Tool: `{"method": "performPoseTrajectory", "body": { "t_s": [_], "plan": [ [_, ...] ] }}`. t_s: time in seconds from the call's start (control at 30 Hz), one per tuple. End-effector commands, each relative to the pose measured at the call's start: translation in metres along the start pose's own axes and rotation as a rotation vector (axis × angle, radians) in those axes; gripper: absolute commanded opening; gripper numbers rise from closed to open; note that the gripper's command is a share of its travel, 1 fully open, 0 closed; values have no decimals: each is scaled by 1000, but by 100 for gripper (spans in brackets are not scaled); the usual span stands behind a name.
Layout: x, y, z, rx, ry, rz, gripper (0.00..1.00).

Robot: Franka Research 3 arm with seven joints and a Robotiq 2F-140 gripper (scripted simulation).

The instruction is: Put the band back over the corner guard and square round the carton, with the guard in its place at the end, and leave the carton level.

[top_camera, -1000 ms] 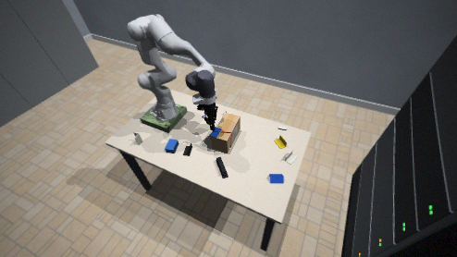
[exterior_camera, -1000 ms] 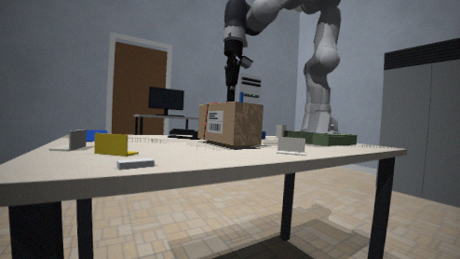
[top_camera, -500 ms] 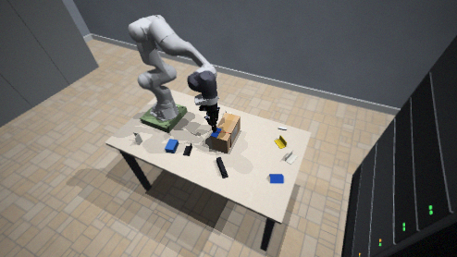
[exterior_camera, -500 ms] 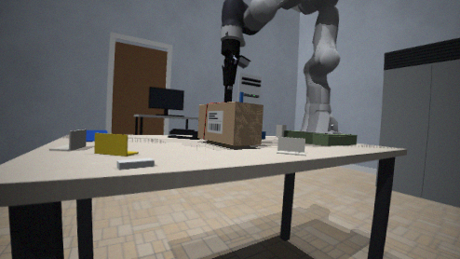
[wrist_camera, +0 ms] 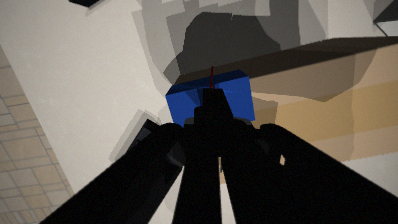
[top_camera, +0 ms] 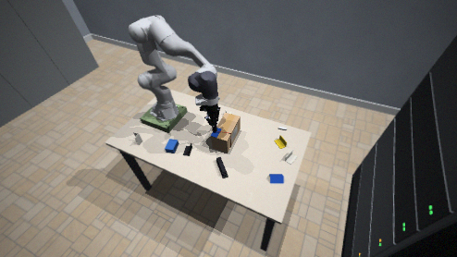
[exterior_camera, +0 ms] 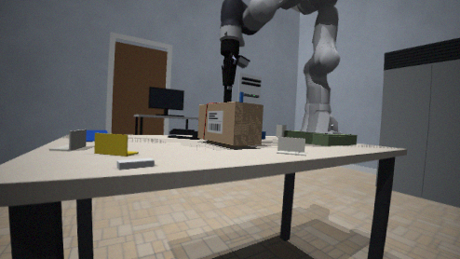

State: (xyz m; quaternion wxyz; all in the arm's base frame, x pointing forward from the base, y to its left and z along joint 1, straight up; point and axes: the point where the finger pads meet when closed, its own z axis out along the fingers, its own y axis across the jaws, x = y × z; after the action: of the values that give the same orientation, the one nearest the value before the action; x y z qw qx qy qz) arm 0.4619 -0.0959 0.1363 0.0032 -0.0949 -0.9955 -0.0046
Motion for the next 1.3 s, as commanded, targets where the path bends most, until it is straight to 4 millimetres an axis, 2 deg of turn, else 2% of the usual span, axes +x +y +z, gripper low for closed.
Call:
{"method": "performPoseTrajectory", "body": {
  "t_s": [0.0,0.37,0.83,0.87,1.27],
  "plan": [
    [-1,-2,-1,4,-2,6,10],
    [-1,-2,9,4,-2,6,10],
    [-1,-2,10,4,-2,6,10],
    [-1,-2,10,4,-2,6,18],
    [-1,-2,10,4,-2,6,18]
  ]
}}
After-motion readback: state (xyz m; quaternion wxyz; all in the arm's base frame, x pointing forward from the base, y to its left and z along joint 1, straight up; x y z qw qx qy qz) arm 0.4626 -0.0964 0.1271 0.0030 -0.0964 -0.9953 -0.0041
